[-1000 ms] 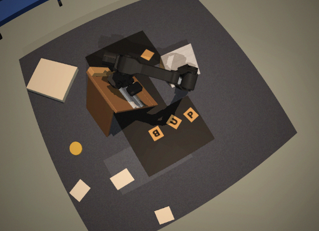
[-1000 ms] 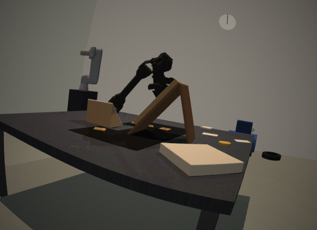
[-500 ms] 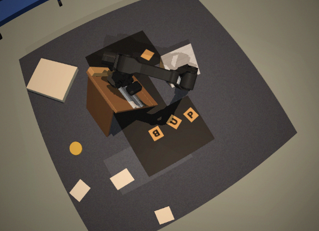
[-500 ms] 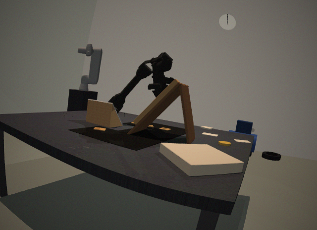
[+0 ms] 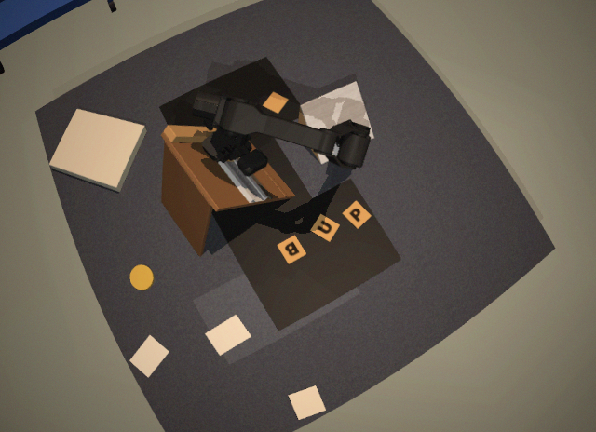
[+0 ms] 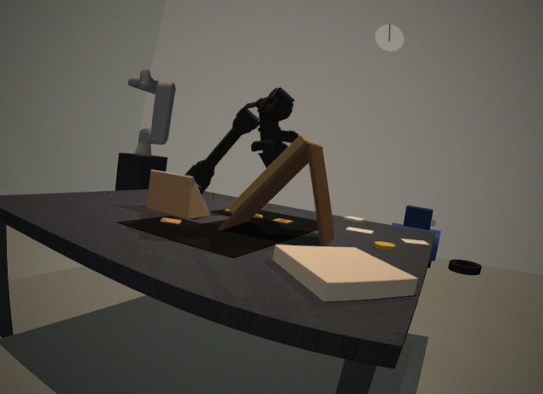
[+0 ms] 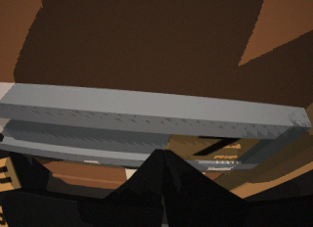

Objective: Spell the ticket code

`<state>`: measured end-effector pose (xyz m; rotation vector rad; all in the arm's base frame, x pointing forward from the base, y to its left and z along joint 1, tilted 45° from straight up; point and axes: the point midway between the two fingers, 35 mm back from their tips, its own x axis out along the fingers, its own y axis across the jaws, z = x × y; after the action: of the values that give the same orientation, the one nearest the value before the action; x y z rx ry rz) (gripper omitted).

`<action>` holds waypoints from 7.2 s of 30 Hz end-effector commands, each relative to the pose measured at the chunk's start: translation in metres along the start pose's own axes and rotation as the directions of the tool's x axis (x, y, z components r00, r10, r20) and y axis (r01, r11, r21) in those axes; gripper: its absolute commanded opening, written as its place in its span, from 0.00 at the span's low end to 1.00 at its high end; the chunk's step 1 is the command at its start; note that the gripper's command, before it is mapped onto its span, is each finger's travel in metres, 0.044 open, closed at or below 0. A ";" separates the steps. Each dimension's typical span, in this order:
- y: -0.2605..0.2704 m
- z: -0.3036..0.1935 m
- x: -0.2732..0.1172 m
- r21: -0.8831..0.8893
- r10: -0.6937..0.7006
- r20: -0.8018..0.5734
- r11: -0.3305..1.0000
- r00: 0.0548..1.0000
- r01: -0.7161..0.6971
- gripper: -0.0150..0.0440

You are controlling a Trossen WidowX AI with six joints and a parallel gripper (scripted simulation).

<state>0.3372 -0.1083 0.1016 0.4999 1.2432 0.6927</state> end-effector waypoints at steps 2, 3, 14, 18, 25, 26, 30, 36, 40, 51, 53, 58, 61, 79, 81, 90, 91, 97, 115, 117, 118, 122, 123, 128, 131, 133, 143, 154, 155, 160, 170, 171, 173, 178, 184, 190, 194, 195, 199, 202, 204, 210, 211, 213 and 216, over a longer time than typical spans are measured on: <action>0.000 -0.006 -0.005 -0.002 -0.003 -0.003 1.000 1.000 0.003 0.25; 0.000 -0.007 -0.007 -0.002 -0.003 -0.003 1.000 1.000 0.003 0.25; -0.001 -0.014 -0.016 -0.001 -0.003 -0.003 1.000 1.000 0.003 0.25; 0.001 -0.017 -0.023 0.082 -0.007 0.035 0.997 0.999 0.004 0.34; 0.030 -0.075 -0.092 0.741 -0.103 0.360 0.636 0.927 -0.217 0.65; 0.035 -0.084 -0.098 0.791 -0.122 0.403 0.546 0.907 -0.278 0.70; 0.050 -0.109 -0.112 0.845 -0.186 0.520 0.256 0.833 -0.470 0.88; 0.067 -0.135 -0.120 0.730 -0.270 0.636 -0.093 0.723 -0.677 1.00; 0.067 -0.135 -0.120 0.729 -0.271 0.637 -0.094 0.722 -0.678 1.00; 0.067 -0.135 -0.120 0.729 -0.271 0.637 -0.094 0.722 -0.678 1.00; 0.067 -0.135 -0.120 0.729 -0.271 0.637 -0.094 0.722 -0.678 1.00; 0.067 -0.135 -0.120 0.729 -0.271 0.637 -0.094 0.722 -0.678 1.00; 0.070 -0.131 -0.114 0.746 -0.255 0.623 -0.092 0.740 -0.660 0.91; 0.181 -0.098 0.029 0.986 0.006 0.089 0.141 0.996 -0.089 0.83; 0.194 -0.102 0.042 0.983 0.014 0.029 0.179 0.999 -0.031 0.83; 0.244 -0.131 0.086 0.925 0.014 -0.196 0.333 0.980 0.180 0.83; 0.246 -0.131 0.087 0.923 0.014 -0.201 0.337 0.979 0.185 0.83; 0.246 -0.131 0.087 0.922 0.014 -0.203 0.339 0.979 0.187 0.83; 0.249 -0.136 0.120 0.922 0.016 -0.202 0.339 0.979 0.185 0.83; 0.249 -0.136 0.120 0.922 0.016 -0.202 0.339 0.979 0.185 0.83; 0.249 -0.136 0.120 0.922 0.016 -0.202 0.339 0.979 0.185 0.83; 0.249 -0.136 0.122 0.922 0.016 -0.202 0.339 0.979 0.185 0.83; 0.249 -0.136 0.123 0.922 0.016 -0.202 0.340 0.979 0.185 0.83; 0.249 -0.138 0.130 0.922 0.016 -0.202 0.340 0.979 0.184 0.83; 0.249 -0.139 0.135 0.922 0.016 -0.202 0.340 0.979 0.184 0.83; 0.249 -0.140 0.137 0.922 0.017 -0.201 0.340 0.979 0.184 0.83; 0.249 -0.140 0.138 0.922 0.017 -0.201 0.340 0.979 0.184 0.83; 0.249 -0.140 0.138 0.922 0.017 -0.201 0.340 0.979 0.184 0.70; 0.249 -0.140 0.138 0.922 0.017 -0.201 0.340 0.979 0.184 0.68; 0.250 -0.140 0.137 0.922 0.017 -0.201 0.340 0.979 0.184 0.56; 0.249 -0.140 0.131 0.922 0.016 -0.202 0.340 0.979 0.184 0.25; 0.248 -0.140 0.130 0.922 0.016 -0.202 0.340 0.979 0.184 0.25; 0.248 -0.140 0.129 0.922 0.016 -0.202 0.339 0.979 0.184 0.25; 0.247 -0.141 0.127 0.922 0.016 -0.202 0.339 0.979 0.185 0.25; 0.246 -0.141 0.124 0.922 0.016 -0.202 0.339 0.979 0.185 0.25; 0.244 -0.141 0.121 0.922 0.015 -0.202 0.339 0.979 0.185 0.25; 0.244 -0.141 0.119 0.922 0.015 -0.202 0.339 0.979 0.185 0.25; 0.243 -0.141 0.119 0.922 0.015 -0.202 0.339 0.979 0.185 0.25; 0.243 -0.141 0.117 0.922 0.015 -0.202 0.339 0.979 0.185 0.25; 0.242 -0.141 0.116 0.922 0.015 -0.202 0.339 0.979 0.185 0.25; 0.242 -0.141 0.115 0.922 0.015 -0.202 0.339 0.979 0.186 0.25; 0.241 -0.141 0.112 0.922 0.015 -0.203 0.339 0.979 0.186 0.25; 0.241 -0.141 0.112 0.922 0.015 -0.203 0.339 0.979 0.186 0.25; 0.241 -0.141 0.111 0.922 0.015 -0.203 0.339 0.979 0.186 0.25; 0.240 -0.141 0.109 0.922 0.015 -0.203 0.339 0.979 0.186 0.25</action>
<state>0.1701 0.1355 0.1530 1.3581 1.7853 -0.2246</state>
